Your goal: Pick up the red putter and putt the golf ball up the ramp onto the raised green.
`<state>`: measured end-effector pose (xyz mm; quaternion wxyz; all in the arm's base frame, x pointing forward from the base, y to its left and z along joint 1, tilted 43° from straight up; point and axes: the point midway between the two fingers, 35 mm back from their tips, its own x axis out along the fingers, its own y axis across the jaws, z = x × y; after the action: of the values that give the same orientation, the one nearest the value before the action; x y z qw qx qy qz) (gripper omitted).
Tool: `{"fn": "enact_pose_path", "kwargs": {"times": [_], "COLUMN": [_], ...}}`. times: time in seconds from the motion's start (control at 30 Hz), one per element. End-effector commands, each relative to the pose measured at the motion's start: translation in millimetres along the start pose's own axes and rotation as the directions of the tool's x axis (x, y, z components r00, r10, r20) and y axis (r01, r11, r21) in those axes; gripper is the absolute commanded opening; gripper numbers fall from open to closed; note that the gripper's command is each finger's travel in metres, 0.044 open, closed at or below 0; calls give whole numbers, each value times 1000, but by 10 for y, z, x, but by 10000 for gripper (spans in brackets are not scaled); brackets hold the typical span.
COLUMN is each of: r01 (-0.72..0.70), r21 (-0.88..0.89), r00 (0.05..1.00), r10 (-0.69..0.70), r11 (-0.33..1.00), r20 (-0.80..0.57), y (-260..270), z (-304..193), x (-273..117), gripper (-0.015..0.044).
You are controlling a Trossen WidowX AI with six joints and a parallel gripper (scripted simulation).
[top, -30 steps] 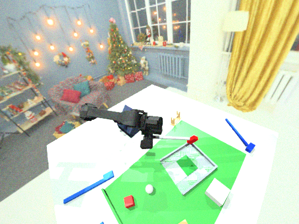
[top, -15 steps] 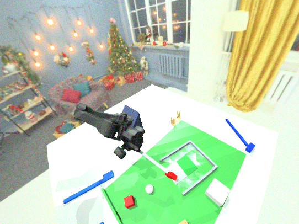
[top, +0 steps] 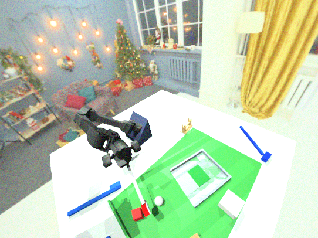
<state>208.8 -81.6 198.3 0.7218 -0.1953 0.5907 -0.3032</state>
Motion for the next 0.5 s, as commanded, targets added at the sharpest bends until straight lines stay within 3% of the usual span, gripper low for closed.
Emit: {"fn": "enact_pose_path", "kwargs": {"times": [0.0,0.47], "r01": [5,7], "r21": [11,12], "r00": [1000,1000], "r10": [-5,-7], "r11": [1000,1000], "r20": [5,7], "y": [-18,-25], "z": [-7,-8], "x": [25,402], "gripper": [0,0]}}
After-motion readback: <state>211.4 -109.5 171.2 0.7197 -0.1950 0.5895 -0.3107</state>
